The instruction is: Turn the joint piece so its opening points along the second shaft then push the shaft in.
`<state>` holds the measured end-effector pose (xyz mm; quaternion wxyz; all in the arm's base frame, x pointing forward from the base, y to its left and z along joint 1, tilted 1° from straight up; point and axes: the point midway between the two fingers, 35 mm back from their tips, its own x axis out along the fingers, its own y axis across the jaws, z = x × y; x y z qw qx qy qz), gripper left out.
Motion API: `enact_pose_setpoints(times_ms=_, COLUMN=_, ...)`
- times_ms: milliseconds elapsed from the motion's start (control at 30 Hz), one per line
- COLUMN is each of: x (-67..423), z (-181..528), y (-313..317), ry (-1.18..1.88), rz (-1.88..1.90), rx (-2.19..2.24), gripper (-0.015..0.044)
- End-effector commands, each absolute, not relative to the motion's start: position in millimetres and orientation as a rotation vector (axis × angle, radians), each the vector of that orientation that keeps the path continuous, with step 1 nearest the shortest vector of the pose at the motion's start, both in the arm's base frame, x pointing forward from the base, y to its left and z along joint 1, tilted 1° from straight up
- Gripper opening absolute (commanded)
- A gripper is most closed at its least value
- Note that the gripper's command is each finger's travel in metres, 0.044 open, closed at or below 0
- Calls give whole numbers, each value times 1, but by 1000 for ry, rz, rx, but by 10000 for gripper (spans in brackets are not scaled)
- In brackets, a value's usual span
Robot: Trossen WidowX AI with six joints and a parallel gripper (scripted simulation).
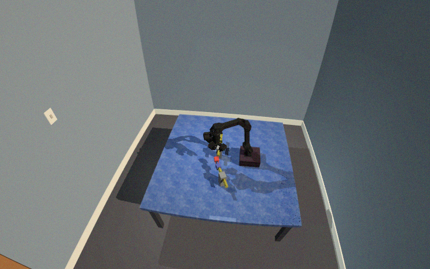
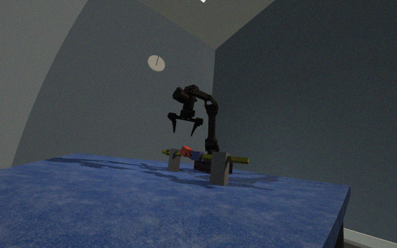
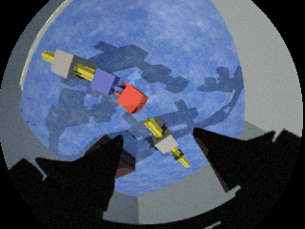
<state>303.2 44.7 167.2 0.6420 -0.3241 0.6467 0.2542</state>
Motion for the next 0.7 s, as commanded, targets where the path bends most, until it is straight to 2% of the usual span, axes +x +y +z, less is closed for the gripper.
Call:
enact_pose_setpoints(times_ms=0, x=303, z=164, y=46, ry=1450, rz=684, rx=-873, gripper=440)
enact_pose_setpoints(times_ms=667, x=303, z=156, y=48, ry=1280, rz=1132, rx=-1413, gripper=440)
